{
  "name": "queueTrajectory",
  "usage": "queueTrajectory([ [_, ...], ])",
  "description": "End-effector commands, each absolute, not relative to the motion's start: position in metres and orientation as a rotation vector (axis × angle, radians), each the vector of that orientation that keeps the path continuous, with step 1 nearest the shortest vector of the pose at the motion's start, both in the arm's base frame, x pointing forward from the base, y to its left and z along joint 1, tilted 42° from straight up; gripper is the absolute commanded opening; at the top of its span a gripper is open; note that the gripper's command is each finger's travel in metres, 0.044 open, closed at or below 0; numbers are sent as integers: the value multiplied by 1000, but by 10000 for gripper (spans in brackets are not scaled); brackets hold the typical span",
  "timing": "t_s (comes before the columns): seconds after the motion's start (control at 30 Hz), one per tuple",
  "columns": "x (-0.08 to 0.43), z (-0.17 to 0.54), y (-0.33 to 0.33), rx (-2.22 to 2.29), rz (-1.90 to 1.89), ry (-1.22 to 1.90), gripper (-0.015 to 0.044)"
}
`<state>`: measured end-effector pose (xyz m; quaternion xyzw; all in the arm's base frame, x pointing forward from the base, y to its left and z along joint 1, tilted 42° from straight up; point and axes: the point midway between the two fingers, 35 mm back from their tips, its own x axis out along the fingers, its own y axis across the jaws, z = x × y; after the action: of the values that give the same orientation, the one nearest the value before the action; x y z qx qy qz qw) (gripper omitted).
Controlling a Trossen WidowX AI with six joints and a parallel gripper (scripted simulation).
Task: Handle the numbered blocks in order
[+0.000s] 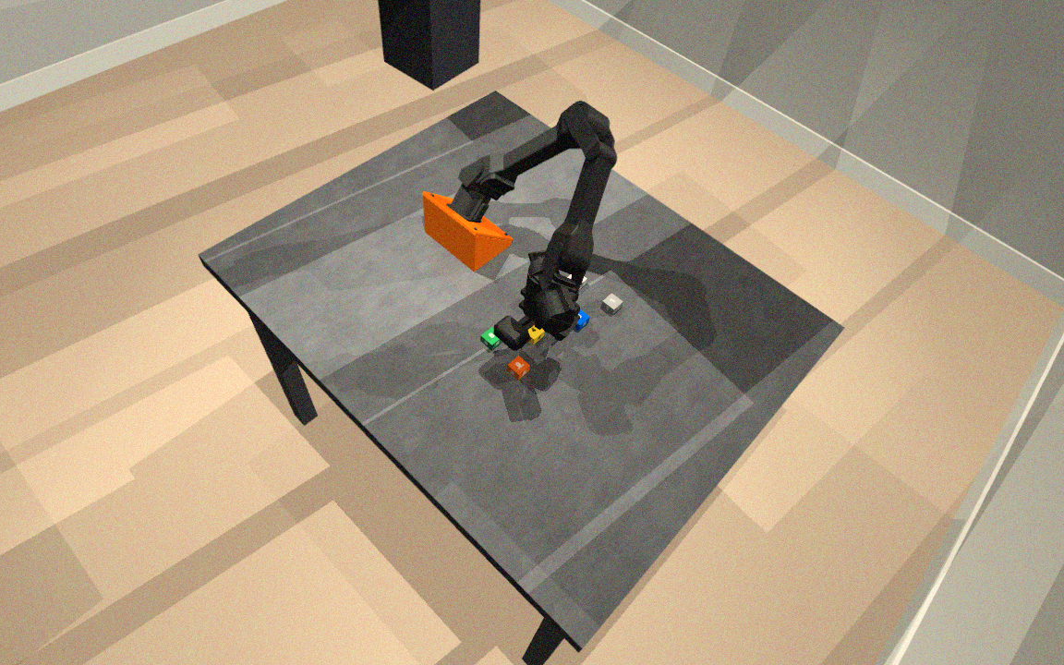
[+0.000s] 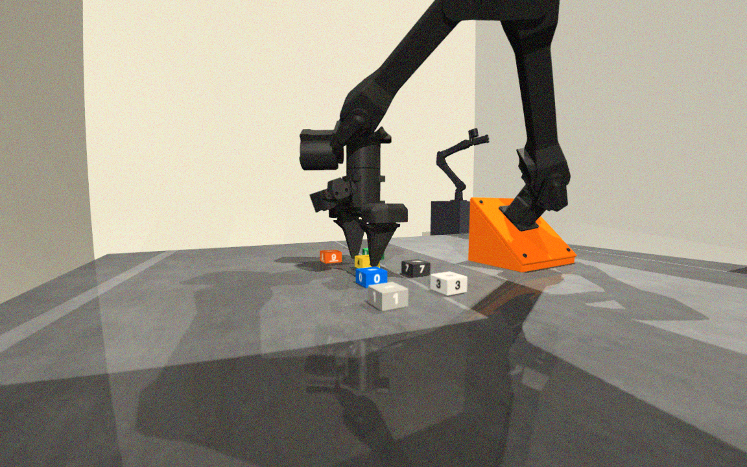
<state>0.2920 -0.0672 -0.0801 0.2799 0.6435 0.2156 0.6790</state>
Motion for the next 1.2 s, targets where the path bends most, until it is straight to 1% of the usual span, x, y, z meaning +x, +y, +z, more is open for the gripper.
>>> queueTrajectory([
  [0.0,292,-80,-67,634,483,1443,216],
  [0.1,292,-80,-67,634,483,1443,138],
  [0.13,292,-80,-67,634,483,1443,120],
  [1.17,292,-80,-67,634,483,1443,120],
])
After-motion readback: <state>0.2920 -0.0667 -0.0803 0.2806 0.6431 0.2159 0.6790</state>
